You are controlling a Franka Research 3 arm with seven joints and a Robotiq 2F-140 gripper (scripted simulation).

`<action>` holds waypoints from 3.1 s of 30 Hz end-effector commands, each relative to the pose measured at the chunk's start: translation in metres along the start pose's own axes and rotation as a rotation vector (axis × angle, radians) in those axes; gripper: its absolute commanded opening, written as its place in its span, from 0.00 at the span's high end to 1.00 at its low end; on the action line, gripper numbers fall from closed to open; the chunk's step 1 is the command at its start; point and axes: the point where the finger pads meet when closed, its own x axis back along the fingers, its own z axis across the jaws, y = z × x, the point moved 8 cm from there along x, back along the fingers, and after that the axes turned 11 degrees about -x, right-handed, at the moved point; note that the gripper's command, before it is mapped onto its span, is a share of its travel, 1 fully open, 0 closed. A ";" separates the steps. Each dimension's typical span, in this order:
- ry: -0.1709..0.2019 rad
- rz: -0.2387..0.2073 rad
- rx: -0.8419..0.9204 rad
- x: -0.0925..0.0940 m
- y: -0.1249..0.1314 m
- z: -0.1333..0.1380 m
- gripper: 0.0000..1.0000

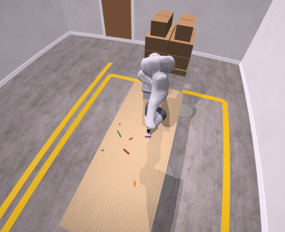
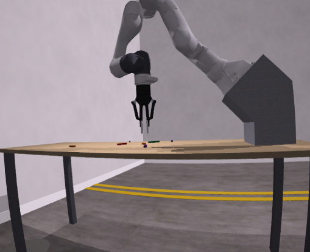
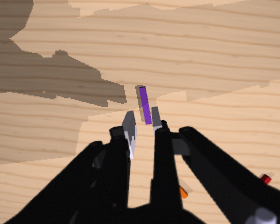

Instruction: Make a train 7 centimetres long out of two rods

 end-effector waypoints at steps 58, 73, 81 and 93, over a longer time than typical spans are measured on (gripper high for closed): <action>0.001 0.000 -0.003 -0.051 -0.001 0.001 0.77; 0.001 0.000 -0.003 -0.051 -0.001 0.001 0.77; 0.001 0.000 -0.003 -0.051 -0.001 0.001 0.77; 0.001 0.000 -0.003 -0.051 -0.001 0.001 0.77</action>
